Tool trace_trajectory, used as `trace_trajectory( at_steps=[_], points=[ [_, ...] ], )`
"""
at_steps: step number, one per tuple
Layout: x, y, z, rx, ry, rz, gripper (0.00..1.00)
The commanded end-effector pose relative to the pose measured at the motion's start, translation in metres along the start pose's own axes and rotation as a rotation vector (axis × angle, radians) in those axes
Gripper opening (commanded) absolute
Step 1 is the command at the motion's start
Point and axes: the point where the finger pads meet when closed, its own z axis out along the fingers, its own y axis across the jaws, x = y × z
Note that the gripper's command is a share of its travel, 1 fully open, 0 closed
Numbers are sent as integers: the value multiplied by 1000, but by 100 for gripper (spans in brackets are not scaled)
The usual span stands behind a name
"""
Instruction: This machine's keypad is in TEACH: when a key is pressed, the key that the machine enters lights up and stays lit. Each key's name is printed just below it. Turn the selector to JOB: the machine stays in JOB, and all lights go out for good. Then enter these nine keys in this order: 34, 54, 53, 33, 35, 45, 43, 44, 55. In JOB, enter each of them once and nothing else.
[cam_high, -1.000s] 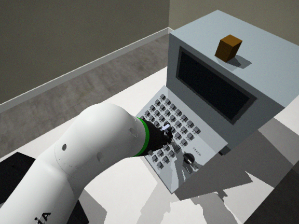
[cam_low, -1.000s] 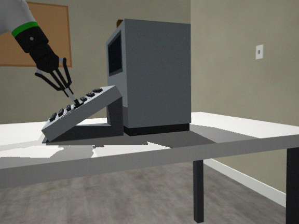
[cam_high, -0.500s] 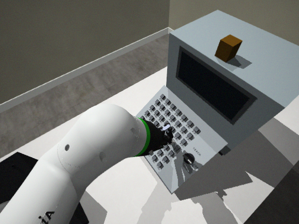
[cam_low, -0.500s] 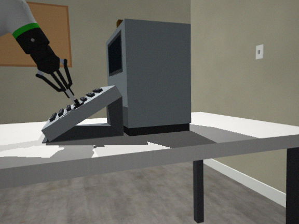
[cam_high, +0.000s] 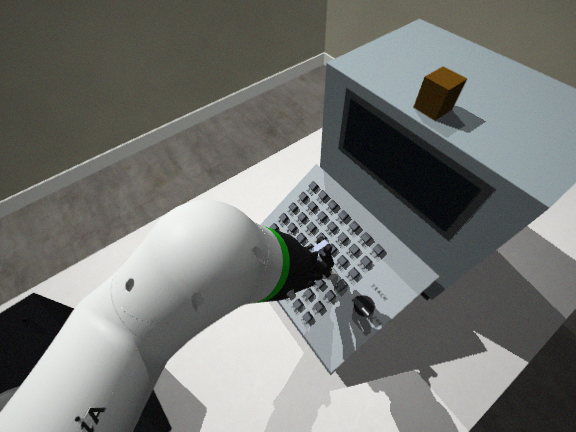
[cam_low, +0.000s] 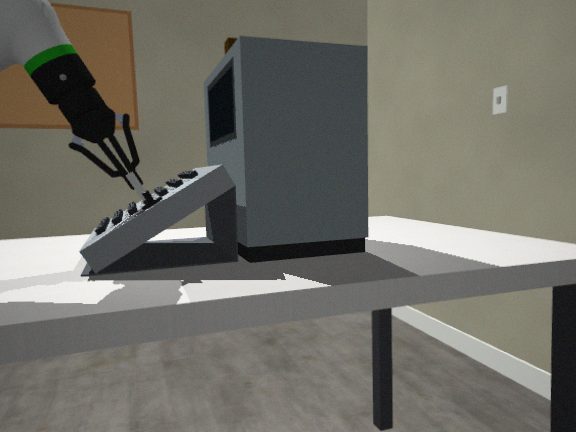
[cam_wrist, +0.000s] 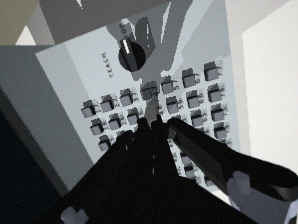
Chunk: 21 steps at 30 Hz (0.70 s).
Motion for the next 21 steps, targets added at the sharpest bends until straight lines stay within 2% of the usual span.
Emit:
trace_trajectory(
  at_steps=[1,21],
  points=[
    [0,0,0,0,0,0,0],
    [0,0,-5,0,0,0,0]
  ],
)
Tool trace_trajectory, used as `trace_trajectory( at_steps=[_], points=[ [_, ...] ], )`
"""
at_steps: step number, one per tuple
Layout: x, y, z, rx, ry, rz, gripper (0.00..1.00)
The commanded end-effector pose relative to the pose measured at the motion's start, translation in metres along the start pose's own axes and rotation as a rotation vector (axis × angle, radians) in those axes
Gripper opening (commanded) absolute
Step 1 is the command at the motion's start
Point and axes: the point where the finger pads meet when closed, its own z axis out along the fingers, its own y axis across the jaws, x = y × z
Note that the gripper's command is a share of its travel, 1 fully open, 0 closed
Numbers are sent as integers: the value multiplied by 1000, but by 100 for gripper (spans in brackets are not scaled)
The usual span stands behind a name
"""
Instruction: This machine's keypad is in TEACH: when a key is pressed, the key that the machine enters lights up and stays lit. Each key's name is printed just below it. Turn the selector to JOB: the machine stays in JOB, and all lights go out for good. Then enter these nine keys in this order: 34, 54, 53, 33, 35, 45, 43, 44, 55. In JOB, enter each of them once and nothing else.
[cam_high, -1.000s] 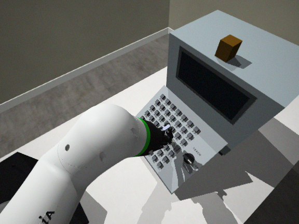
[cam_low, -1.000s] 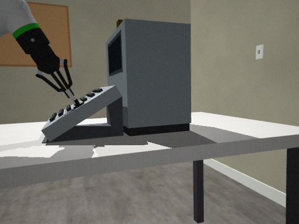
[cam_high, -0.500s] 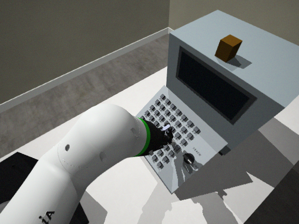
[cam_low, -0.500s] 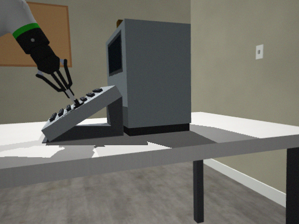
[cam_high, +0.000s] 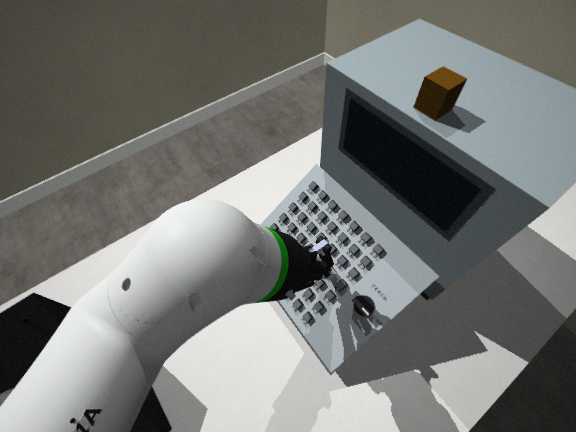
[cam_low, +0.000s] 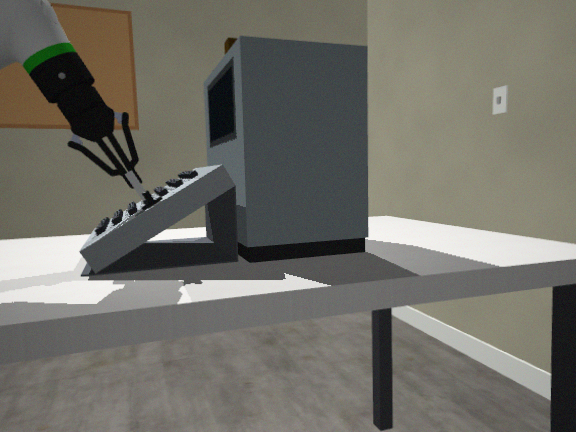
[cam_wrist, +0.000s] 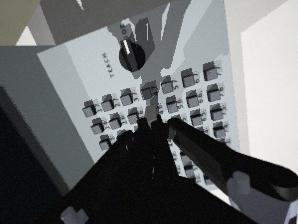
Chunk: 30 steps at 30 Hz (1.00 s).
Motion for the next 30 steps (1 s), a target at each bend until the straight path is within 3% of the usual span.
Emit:
trace_trajectory(
  at_steps=[1,19,30],
  points=[
    [0,0,-3,0,0,0,0],
    [0,0,-30,0,0,0,0],
    [0,0,-34,0,0,0,0]
  ],
)
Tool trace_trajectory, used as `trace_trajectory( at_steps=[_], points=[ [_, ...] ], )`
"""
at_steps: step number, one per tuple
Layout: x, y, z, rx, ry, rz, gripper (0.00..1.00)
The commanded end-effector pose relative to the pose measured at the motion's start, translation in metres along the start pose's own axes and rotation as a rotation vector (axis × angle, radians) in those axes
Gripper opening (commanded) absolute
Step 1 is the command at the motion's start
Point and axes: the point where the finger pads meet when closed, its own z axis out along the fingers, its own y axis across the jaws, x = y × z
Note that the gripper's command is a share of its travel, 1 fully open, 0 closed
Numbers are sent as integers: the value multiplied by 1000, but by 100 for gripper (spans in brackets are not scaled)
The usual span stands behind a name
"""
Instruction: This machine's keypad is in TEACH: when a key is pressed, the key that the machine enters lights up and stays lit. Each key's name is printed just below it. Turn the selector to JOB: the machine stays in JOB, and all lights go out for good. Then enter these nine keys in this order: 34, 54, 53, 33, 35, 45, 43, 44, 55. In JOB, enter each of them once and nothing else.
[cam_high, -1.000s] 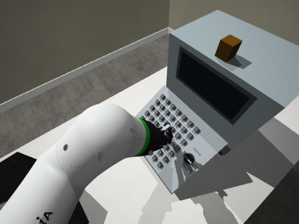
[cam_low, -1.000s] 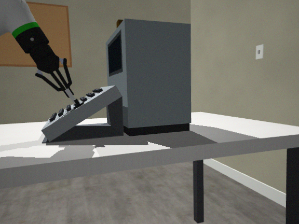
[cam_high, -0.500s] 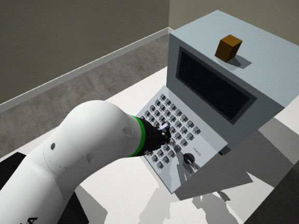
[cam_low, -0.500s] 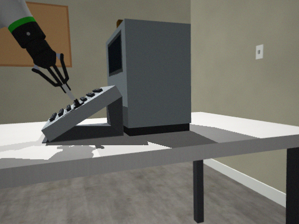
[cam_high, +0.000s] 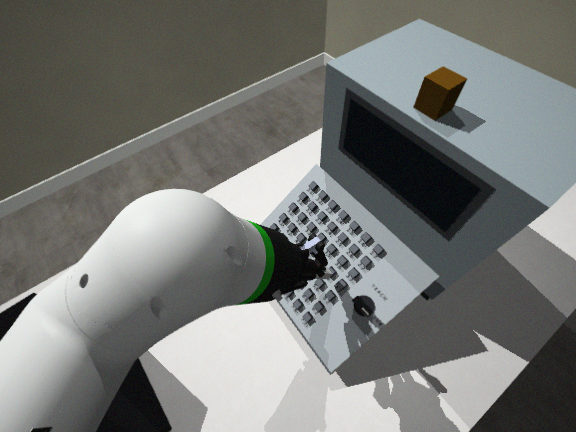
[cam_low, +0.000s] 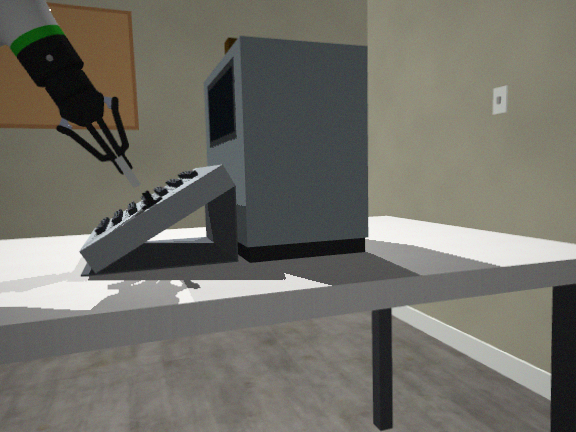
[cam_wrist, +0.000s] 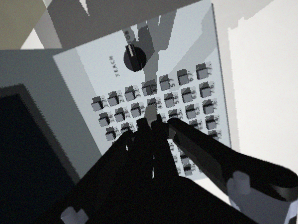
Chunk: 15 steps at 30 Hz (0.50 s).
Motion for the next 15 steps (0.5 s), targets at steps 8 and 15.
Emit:
trace_trajectory(
  at_steps=[8,15],
  points=[
    [0,19,-1,1,-1,0,0],
    [0,33,-1,1,-1,0,0]
  ],
)
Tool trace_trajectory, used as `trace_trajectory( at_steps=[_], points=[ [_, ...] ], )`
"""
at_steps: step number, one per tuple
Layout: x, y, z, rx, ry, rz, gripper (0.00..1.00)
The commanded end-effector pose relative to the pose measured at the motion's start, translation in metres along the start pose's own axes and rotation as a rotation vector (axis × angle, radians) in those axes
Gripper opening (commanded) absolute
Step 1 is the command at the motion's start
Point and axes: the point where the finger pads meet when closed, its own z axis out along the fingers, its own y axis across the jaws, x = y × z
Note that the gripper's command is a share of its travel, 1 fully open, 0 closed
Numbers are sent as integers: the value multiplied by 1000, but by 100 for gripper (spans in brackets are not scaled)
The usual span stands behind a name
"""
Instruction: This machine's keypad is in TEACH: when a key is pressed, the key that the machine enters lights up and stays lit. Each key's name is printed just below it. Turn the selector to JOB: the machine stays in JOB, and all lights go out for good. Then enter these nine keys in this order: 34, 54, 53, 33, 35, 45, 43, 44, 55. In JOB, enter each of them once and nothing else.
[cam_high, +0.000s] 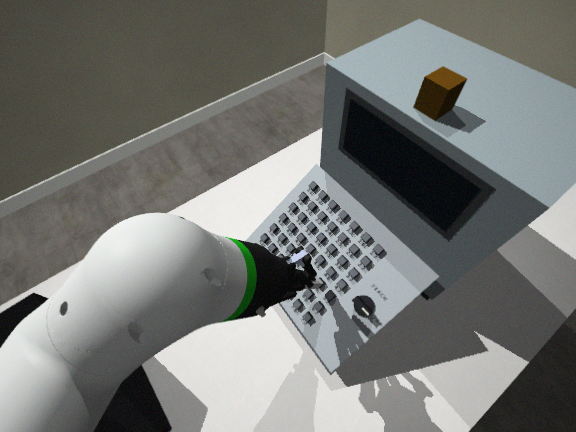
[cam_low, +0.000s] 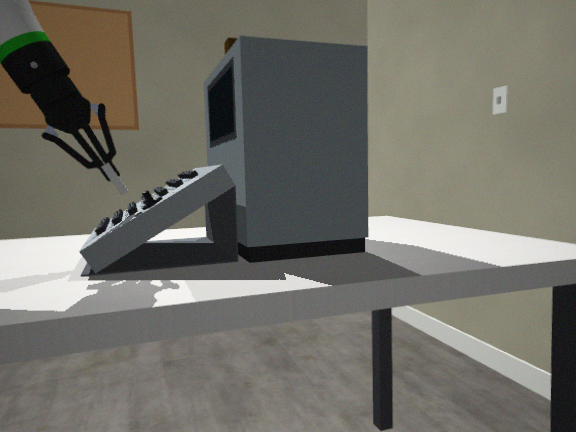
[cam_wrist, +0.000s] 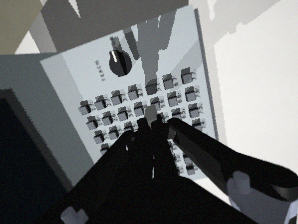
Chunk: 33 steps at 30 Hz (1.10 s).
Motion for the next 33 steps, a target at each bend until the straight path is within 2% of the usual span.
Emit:
trace_trajectory(
  at_steps=[1,12,23,33],
  points=[
    [0,6,0,0,0,0,0],
    [0,6,5,0,0,0,0],
    [0,6,20,0,0,0,0],
    [0,6,22,0,0,0,0]
  ],
)
